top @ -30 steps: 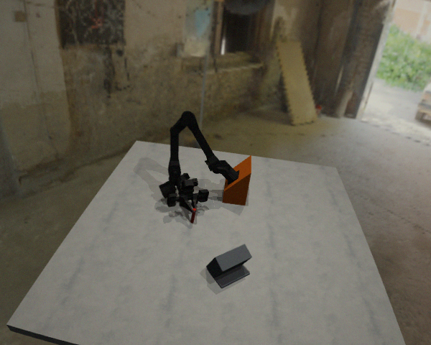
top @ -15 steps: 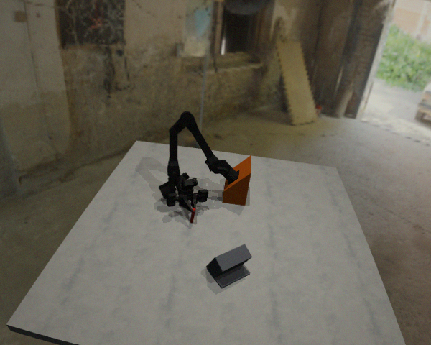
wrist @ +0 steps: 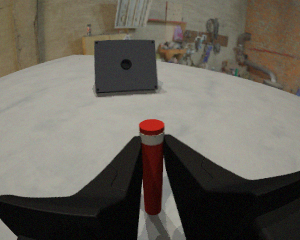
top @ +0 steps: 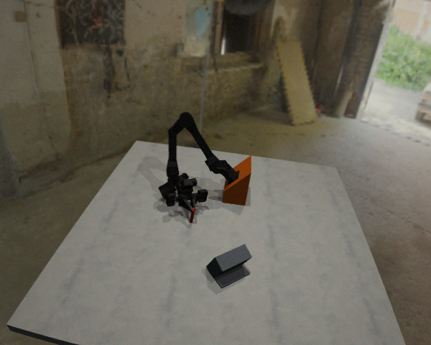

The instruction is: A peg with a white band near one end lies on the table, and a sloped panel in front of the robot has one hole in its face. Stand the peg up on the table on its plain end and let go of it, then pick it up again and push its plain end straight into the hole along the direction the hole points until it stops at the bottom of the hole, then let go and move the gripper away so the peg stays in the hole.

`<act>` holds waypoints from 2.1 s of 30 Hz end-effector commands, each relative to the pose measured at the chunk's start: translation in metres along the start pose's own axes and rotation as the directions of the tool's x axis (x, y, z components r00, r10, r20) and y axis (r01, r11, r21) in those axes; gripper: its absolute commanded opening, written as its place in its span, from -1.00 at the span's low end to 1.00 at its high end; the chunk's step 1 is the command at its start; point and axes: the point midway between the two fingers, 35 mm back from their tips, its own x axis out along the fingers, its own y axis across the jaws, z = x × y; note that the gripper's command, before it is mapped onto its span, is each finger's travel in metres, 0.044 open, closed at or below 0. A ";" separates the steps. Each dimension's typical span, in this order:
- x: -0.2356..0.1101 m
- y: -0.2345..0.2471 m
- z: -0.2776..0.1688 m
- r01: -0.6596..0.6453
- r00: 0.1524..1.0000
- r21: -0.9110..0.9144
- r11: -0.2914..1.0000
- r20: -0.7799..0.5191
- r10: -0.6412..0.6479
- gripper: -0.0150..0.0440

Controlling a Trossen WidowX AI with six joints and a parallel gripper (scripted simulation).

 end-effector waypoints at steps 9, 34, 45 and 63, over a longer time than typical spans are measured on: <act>-0.002 -0.002 -0.003 0.000 1.000 -0.002 1.000 0.005 0.000 -0.32; -0.001 -0.001 -0.001 0.000 1.000 -0.004 1.000 0.008 0.000 -0.05; -0.001 -0.001 -0.001 0.000 1.000 -0.004 1.000 0.008 0.000 0.39; 0.001 -0.013 0.032 -0.031 1.000 -0.011 0.999 -0.001 0.031 1.00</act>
